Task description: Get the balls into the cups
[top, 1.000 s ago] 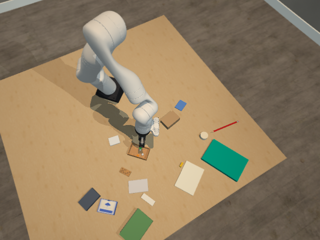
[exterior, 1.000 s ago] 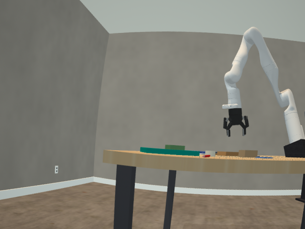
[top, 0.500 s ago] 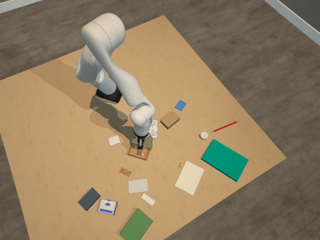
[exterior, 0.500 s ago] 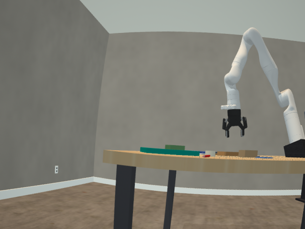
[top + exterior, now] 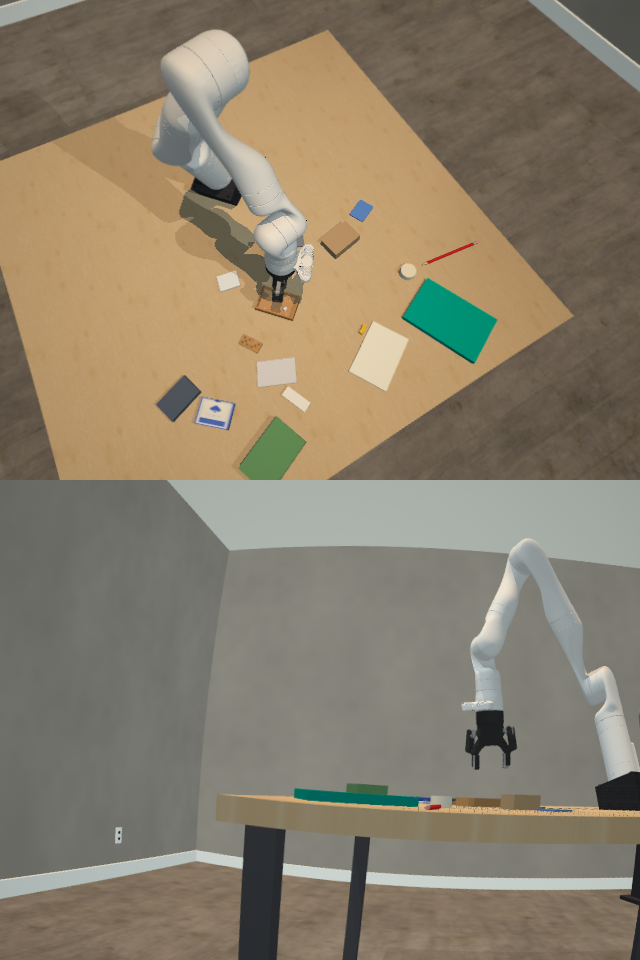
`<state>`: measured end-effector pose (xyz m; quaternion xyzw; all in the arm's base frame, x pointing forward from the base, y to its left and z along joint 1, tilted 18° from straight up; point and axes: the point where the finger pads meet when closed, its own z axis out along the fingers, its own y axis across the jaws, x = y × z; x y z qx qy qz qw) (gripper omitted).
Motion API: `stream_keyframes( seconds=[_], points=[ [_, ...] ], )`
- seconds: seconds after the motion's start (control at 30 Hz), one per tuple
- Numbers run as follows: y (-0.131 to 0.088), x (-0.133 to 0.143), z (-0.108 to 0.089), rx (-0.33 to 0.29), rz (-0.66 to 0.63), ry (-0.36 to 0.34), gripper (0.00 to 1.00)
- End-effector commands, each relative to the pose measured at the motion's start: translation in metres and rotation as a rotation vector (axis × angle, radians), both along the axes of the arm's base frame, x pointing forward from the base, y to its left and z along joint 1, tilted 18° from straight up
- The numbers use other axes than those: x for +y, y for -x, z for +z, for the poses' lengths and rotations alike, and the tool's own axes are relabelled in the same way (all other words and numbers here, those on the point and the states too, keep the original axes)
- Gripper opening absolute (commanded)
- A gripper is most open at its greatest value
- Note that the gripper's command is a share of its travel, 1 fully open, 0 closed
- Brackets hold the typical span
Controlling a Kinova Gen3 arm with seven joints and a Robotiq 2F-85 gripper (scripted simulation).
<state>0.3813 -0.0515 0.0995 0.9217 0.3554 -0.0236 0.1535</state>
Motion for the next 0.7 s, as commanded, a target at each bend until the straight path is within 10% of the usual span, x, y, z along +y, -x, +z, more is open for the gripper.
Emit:
stream_keyframes(
  seconds=[0.0,0.67],
  points=[
    [-0.0016,-0.0049,0.0003,-0.014,-0.019,-0.006,1.0],
    [-0.0061,-0.0133,0.0,-0.048,-0.058,-0.02,1.0]
  ],
)
